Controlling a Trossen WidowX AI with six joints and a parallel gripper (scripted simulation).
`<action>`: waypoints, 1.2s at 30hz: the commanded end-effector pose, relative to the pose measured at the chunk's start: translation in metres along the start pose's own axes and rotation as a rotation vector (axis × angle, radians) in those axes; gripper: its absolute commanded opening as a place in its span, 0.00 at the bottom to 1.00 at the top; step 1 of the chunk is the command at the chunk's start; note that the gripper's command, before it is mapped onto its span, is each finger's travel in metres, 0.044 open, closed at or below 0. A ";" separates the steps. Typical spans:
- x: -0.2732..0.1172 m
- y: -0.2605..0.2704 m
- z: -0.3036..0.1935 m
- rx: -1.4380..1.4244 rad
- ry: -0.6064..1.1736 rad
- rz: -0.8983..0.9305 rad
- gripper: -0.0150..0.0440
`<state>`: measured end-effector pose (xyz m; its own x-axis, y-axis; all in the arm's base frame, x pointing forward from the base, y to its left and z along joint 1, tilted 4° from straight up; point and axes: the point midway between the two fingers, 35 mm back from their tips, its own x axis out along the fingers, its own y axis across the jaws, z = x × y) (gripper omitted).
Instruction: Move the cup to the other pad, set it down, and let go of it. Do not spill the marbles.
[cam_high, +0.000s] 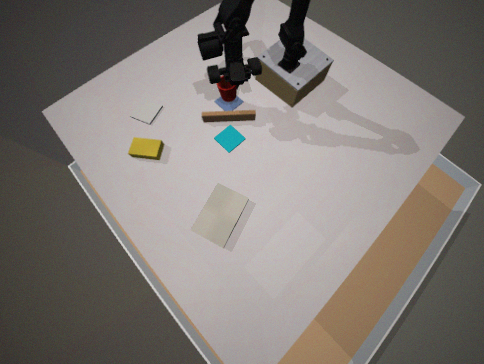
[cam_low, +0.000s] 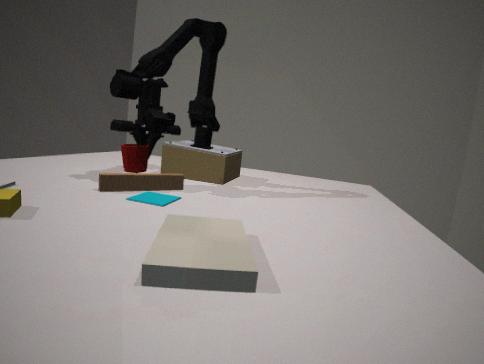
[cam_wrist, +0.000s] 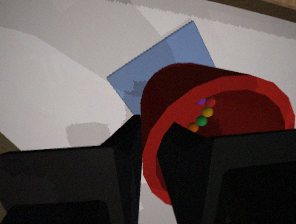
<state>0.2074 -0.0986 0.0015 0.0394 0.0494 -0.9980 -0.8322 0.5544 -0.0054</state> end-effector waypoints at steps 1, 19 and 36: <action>-0.014 -0.001 0.000 -0.003 -0.004 -0.005 0.25; -0.032 0.000 -0.002 0.001 0.000 -0.007 0.25; -0.033 -0.003 0.011 0.000 -0.003 -0.007 0.25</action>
<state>0.2107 -0.0955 0.0339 0.0434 0.0485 -0.9979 -0.8328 0.5536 -0.0093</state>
